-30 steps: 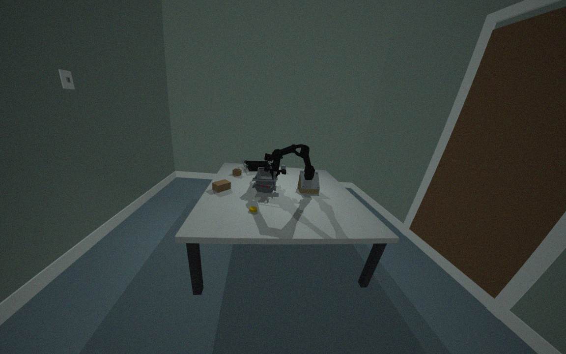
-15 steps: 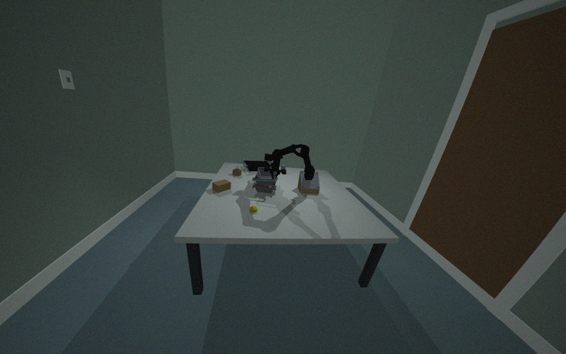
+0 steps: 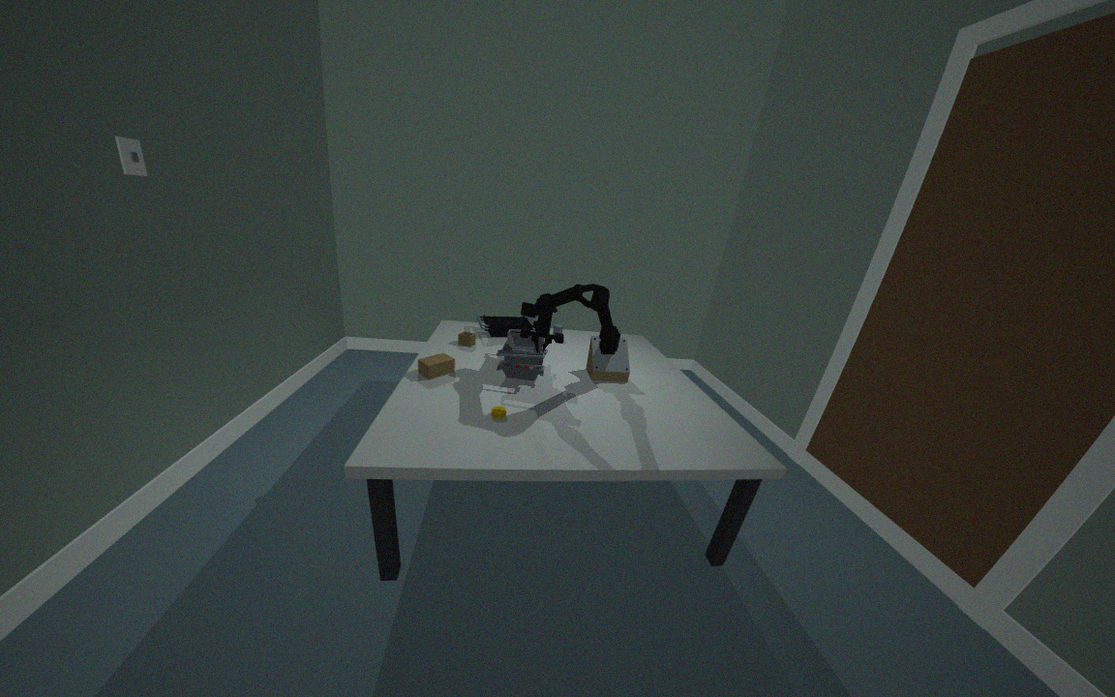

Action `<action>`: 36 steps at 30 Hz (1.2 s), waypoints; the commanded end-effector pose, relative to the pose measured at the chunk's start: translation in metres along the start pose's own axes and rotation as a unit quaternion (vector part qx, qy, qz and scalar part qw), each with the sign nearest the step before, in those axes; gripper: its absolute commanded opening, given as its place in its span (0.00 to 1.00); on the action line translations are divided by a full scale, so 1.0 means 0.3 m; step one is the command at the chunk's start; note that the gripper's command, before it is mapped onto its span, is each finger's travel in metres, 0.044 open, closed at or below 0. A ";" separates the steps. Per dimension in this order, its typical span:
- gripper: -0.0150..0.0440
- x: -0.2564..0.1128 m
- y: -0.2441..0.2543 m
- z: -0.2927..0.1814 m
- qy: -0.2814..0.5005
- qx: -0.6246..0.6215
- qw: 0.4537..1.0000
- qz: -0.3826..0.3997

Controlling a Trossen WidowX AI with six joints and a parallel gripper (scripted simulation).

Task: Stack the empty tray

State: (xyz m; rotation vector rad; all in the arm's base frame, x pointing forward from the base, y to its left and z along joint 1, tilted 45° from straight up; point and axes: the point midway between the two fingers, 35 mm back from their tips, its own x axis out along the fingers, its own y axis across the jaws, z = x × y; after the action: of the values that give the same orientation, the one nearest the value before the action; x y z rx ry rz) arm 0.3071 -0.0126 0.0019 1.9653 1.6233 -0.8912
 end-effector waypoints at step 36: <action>1.00 0.021 -0.023 -0.006 0.001 0.003 1.000 -0.014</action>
State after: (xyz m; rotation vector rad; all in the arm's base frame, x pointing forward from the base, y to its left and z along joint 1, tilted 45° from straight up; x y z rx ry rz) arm 0.3012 -0.0055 -0.0007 1.9521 1.6556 -0.9060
